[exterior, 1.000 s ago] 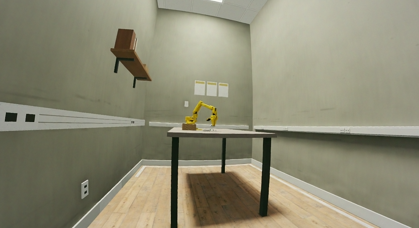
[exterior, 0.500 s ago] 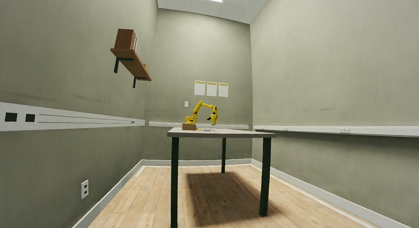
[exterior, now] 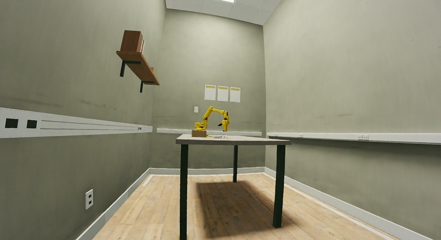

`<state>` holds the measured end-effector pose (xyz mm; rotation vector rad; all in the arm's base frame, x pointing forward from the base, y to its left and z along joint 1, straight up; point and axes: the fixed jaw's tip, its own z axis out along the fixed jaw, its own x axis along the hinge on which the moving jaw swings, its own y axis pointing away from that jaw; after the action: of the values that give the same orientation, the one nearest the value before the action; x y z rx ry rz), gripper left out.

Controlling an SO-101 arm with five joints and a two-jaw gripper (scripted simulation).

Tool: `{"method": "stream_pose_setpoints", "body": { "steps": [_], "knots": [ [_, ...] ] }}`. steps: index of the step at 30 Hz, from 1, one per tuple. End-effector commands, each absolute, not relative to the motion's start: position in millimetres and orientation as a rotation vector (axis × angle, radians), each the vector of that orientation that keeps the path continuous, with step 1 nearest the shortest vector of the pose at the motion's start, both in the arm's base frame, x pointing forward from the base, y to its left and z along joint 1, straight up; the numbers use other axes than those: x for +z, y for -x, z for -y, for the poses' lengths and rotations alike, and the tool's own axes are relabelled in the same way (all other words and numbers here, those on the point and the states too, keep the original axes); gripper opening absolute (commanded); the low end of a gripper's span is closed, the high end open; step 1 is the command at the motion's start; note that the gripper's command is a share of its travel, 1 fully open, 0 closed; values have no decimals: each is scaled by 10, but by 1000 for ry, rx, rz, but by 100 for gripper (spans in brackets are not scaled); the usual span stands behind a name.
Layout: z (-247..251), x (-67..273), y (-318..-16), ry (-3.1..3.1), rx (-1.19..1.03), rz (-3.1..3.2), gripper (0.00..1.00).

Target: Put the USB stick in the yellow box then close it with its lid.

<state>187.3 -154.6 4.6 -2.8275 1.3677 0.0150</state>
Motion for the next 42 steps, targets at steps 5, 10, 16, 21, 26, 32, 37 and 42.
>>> {"method": "stream_pose_setpoints", "body": {
  "steps": [5,10,16,21,26,32,37,42],
  "knots": [
    [1549,86,-1891,2827,-5,-1373,8],
    [1548,83,-1889,2827,-5,-1373,8],
    [1545,68,-1879,2827,-5,-1373,8],
    [1544,63,-1876,2827,-5,-1373,8],
    [1544,62,-1875,2827,-5,-1373,8],
    [1540,50,-1866,2827,-5,-1373,8],
    [1539,43,-1861,2827,-5,-1373,8],
    [1538,43,-1861,2826,-5,-1373,8]
  ]
}}
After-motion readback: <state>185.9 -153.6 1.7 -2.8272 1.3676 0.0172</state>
